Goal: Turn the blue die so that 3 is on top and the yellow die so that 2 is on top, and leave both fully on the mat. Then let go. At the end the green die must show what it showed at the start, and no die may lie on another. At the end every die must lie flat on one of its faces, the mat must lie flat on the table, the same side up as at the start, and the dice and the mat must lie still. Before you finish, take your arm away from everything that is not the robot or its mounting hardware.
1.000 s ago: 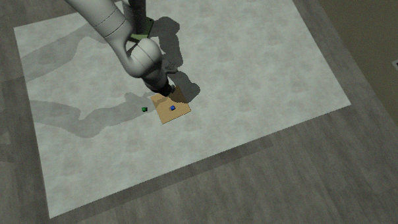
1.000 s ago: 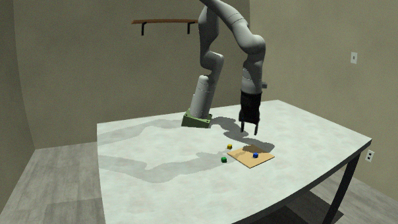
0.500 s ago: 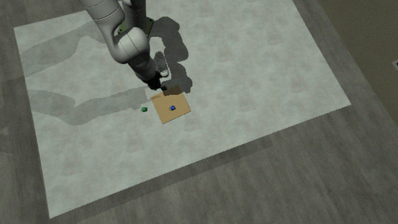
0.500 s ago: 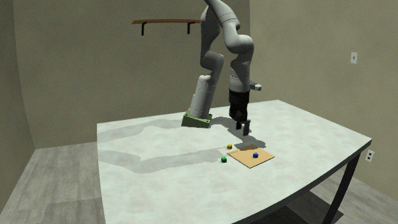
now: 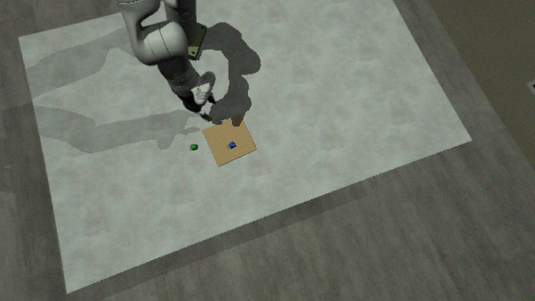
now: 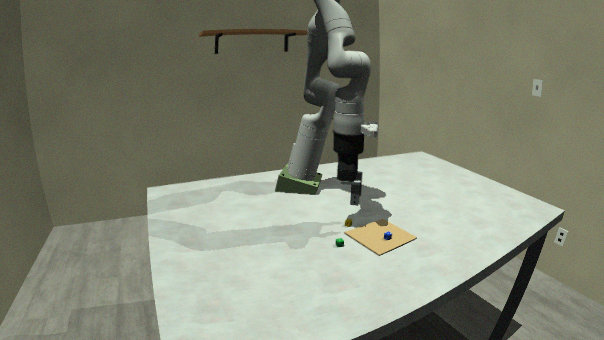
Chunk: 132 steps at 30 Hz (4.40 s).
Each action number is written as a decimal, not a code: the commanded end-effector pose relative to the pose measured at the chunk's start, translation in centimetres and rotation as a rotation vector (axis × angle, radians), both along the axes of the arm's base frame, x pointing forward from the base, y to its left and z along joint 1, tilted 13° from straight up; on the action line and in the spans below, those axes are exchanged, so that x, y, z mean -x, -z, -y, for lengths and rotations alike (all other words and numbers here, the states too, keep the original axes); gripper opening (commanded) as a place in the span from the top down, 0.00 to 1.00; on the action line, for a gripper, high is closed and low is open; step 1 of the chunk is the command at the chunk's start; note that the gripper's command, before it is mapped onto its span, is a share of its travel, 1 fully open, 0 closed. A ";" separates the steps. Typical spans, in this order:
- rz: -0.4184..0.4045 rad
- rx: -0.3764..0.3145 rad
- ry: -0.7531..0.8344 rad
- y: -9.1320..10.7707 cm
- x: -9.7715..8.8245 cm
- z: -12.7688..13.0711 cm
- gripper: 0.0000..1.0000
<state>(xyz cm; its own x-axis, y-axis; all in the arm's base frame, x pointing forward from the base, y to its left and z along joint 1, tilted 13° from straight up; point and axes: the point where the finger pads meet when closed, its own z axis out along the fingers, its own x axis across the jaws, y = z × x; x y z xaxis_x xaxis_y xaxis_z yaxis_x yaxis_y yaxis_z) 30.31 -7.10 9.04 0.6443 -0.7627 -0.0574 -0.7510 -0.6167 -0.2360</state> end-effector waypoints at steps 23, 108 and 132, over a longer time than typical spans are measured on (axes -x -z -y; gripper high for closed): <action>-0.029 -0.009 0.289 0.0 1.1 1.6 0.00; -0.029 -0.010 0.288 4.6 0.2 0.7 0.36; -0.029 -0.010 0.288 5.2 0.1 0.6 0.36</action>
<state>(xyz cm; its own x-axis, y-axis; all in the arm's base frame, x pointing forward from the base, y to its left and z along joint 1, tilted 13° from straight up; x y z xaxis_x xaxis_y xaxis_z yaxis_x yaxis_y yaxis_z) 30.16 -7.67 3.83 0.3988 -0.9134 -0.0821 -0.9016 -0.3742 -0.2170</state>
